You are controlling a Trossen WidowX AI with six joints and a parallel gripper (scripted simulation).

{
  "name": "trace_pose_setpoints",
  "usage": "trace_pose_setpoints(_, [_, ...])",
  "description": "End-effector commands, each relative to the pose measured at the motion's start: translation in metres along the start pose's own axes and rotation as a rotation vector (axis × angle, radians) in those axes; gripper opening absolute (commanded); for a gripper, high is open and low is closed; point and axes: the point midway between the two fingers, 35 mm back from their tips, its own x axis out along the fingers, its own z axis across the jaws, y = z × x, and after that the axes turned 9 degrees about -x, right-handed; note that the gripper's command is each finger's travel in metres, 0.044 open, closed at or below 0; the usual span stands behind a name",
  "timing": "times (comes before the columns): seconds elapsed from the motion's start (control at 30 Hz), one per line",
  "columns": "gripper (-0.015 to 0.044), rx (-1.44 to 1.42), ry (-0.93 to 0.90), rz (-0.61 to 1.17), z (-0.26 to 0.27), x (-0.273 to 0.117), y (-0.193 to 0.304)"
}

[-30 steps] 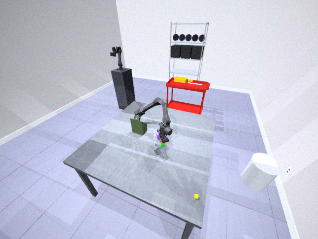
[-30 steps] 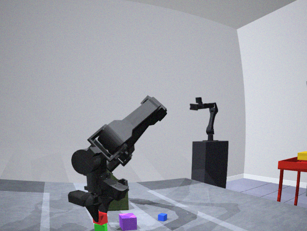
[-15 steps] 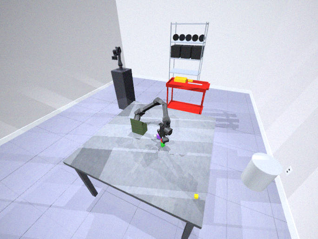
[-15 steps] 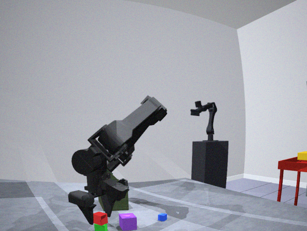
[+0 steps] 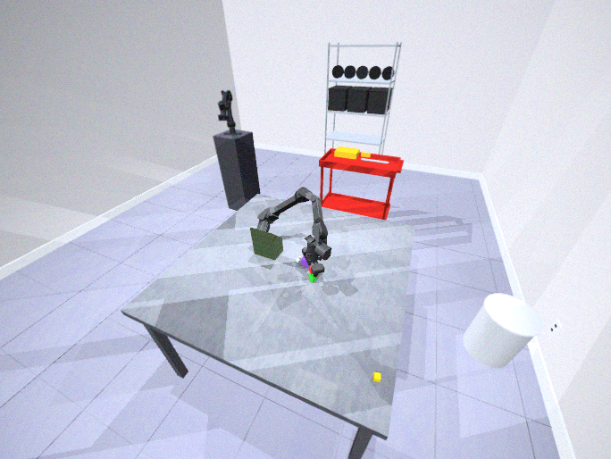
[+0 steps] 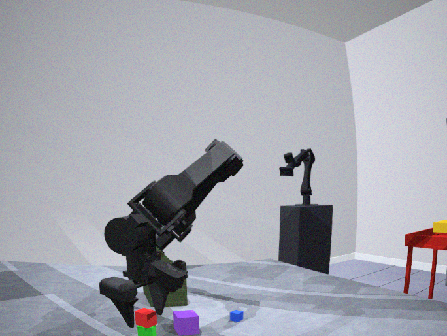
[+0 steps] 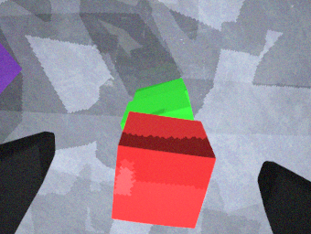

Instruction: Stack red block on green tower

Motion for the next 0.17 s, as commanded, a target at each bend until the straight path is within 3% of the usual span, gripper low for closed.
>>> trace_pose_setpoints(0.0, [0.044, 0.0, 0.0, 0.0, 0.0001, 0.0002, 0.0001])
trace_pose_setpoints(0.13, [0.044, 0.0, 0.0, 0.0, 0.0001, 0.0002, 0.0001])
